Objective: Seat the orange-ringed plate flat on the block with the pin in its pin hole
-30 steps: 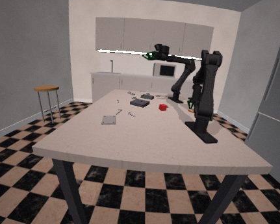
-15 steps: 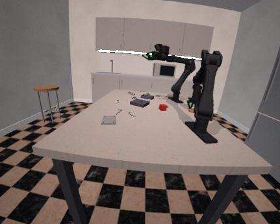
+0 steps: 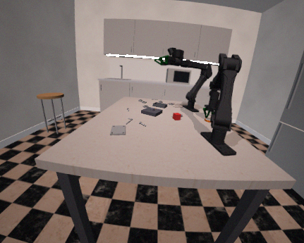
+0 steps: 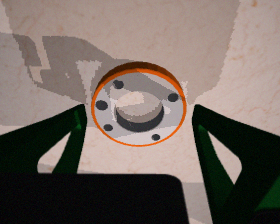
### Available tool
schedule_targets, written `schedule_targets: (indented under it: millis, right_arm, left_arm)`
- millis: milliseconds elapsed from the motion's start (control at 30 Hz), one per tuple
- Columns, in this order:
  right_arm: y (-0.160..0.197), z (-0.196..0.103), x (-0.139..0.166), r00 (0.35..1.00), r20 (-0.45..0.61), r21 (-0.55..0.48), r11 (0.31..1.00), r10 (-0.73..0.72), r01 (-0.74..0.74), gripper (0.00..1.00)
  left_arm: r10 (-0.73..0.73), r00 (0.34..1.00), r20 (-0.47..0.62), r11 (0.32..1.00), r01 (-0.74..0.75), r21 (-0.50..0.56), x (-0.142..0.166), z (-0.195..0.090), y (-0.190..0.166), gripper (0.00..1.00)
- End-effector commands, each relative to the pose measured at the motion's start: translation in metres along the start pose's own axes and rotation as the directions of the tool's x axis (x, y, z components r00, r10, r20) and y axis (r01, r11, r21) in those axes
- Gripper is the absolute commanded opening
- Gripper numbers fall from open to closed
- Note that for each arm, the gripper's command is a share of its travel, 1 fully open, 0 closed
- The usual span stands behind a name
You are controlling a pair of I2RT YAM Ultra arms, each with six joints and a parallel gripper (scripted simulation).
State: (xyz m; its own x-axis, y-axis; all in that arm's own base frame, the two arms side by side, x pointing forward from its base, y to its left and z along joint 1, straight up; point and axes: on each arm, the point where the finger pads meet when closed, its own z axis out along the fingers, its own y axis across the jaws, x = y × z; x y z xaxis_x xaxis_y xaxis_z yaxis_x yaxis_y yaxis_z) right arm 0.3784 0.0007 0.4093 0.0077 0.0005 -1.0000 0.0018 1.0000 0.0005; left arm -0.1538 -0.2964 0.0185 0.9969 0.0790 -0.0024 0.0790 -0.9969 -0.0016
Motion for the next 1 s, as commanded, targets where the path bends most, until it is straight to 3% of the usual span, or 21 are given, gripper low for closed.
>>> schedule_targets:
  millis: [0,300,467,533,633,967]
  right_arm:
    - [0.003,-0.01,-0.032,0.997,0.077,-0.004,1.0,0.005,-0.004,1.0]
    - [0.003,-0.01,-0.032,0.997,0.077,-0.004,1.0,0.005,-0.004,1.0]
    - [0.003,-0.01,-0.032,0.997,0.077,-0.004,1.0,0.005,-0.004,1.0]
    - [0.003,-0.01,-0.032,0.997,0.077,-0.004,1.0,0.005,-0.004,1.0]
    - [0.003,-0.01,-0.032,0.997,0.077,-0.004,1.0,0.005,-0.004,1.0]
    - [0.003,-0.01,-0.032,0.997,0.077,-0.004,1.0,0.005,-0.004,1.0]
  left_arm:
    - [0.002,0.999,0.033,0.999,0.0,-0.042,-0.008,-0.019,0.009,0.77]
    - [0.001,0.999,0.035,0.999,0.001,-0.046,-0.008,-0.039,0.01,0.77]
    - [0.0,1.0,0.018,1.0,0.0,-0.018,-0.001,-0.065,0.002,0.77]
    - [0.0,0.999,0.038,0.999,0.002,-0.051,-0.005,-0.063,0.01,0.77]
    - [-0.001,1.0,0.014,1.0,0.002,-0.011,0.003,-0.049,-0.003,0.77]
    - [-0.003,1.0,0.031,0.999,0.004,-0.039,0.0,-0.056,0.004,0.77]
